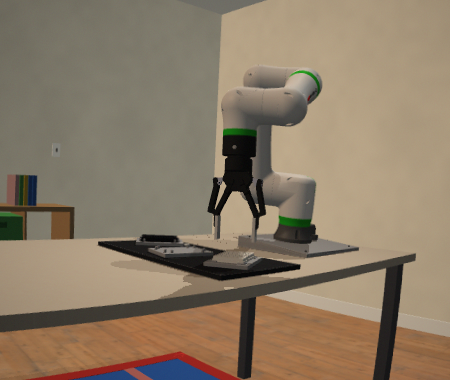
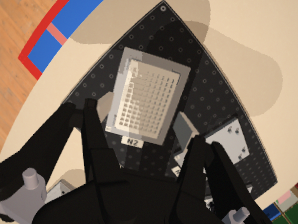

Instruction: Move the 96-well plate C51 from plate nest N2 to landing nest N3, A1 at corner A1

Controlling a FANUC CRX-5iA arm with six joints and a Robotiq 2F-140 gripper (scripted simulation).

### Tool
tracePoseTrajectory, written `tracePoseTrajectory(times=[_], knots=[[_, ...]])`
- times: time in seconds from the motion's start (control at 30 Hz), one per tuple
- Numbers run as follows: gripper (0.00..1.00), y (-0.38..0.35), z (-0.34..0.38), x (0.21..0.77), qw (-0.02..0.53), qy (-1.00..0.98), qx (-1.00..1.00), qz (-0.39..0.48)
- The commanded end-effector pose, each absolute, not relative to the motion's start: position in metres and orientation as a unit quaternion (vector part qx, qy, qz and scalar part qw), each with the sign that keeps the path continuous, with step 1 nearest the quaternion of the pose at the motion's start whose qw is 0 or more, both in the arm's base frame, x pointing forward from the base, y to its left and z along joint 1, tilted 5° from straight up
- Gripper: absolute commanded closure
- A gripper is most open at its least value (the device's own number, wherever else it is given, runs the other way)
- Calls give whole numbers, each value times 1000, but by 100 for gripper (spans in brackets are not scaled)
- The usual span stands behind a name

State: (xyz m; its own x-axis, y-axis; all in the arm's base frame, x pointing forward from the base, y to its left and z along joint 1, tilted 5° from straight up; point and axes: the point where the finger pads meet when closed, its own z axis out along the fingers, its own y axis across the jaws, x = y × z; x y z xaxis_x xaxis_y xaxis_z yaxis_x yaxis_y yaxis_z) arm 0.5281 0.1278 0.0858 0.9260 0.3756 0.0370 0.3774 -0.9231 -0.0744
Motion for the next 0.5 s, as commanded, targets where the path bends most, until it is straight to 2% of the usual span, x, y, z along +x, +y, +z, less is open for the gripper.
tracePoseTrajectory(times=[0.0, 0.47], knots=[[34, 128, 86, 528, 40, -192, -981, -11], [34, 128, 84, 528, 40, -192, -981, -11]])
